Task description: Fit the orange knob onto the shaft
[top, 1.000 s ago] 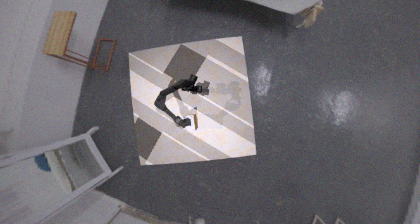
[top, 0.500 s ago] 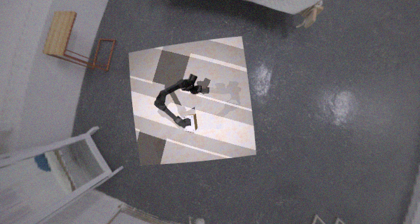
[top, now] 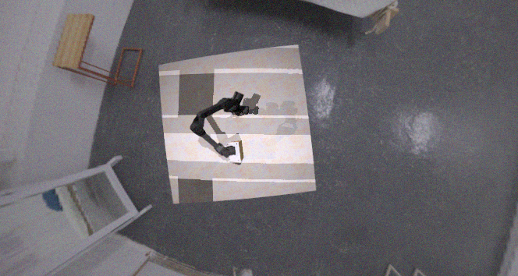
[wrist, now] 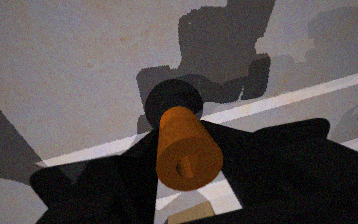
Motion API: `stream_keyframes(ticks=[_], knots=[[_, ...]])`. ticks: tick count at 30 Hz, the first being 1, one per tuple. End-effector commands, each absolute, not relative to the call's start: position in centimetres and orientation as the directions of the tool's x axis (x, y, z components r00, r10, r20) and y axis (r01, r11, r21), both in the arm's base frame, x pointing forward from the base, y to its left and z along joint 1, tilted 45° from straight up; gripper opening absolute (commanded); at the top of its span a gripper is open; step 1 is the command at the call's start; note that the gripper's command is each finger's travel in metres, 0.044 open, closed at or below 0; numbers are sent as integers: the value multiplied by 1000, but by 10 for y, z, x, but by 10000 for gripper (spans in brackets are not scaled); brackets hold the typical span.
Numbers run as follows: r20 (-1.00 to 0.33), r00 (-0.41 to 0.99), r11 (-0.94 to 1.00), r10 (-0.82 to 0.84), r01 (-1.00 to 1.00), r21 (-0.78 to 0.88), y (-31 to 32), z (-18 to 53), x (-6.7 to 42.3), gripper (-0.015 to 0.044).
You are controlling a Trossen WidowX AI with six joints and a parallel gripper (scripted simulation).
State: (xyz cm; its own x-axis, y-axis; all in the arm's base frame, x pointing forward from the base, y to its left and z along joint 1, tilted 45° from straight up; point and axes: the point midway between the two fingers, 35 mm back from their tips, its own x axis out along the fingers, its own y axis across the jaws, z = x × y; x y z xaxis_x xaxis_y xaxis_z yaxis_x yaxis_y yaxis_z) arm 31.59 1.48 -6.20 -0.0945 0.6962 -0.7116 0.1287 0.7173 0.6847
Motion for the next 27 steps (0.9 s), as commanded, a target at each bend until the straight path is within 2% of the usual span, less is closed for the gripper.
stream_keyframes(ticks=[1,5,27], knots=[[-715,-90,716,693,197,669,12,-60,317,0],[-715,-90,701,693,313,640,13,-60,319,0],[-715,-90,701,693,316,640,14,-61,316,0]])
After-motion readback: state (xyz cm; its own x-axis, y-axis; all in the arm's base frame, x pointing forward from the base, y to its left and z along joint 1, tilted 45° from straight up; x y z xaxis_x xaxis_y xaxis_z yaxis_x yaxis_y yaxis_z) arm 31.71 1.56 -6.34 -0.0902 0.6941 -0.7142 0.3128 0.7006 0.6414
